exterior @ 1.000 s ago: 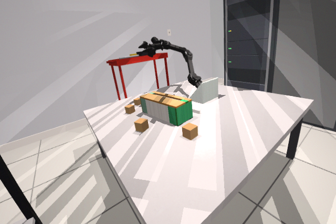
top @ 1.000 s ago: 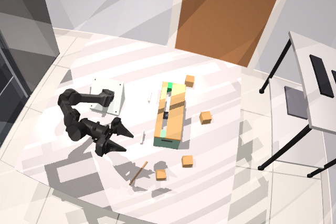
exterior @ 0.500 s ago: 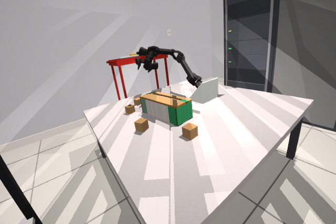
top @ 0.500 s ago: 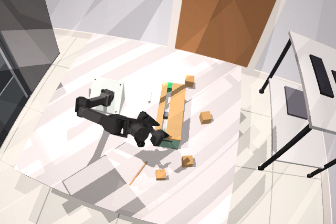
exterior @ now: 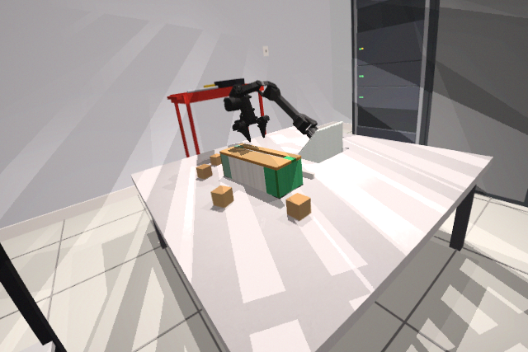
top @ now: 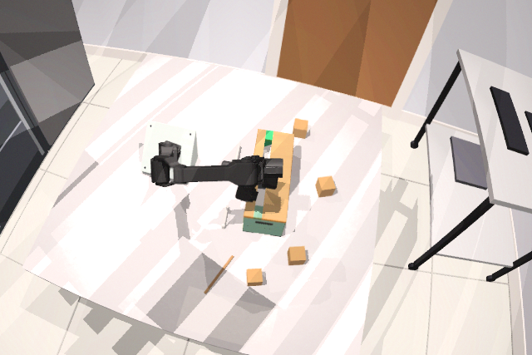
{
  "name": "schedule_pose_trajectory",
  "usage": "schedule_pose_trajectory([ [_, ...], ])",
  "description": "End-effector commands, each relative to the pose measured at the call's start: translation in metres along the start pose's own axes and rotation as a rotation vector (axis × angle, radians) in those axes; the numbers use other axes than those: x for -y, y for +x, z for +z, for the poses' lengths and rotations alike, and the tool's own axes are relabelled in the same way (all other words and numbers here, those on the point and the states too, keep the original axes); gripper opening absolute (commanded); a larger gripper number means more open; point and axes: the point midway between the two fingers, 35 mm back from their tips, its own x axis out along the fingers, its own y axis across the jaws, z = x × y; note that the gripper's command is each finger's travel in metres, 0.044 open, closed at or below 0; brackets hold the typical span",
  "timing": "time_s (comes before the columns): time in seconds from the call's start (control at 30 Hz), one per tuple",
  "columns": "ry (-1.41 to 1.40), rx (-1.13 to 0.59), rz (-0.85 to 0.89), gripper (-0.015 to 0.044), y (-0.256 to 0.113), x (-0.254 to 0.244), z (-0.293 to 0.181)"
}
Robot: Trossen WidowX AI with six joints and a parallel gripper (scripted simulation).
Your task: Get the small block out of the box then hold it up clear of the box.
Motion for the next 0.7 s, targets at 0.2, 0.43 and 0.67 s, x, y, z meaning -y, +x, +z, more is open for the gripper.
schedule_pose_trajectory([
  [0.2,-0.034,0.032,-0.037,0.0400,0.008,0.004,0.001],
  [0.43,-0.033,0.032,-0.036,0.0400,0.019,0.003,0.004],
  [0.67,-0.033,0.032,-0.036,0.0400,0.030,0.003,0.007],
])
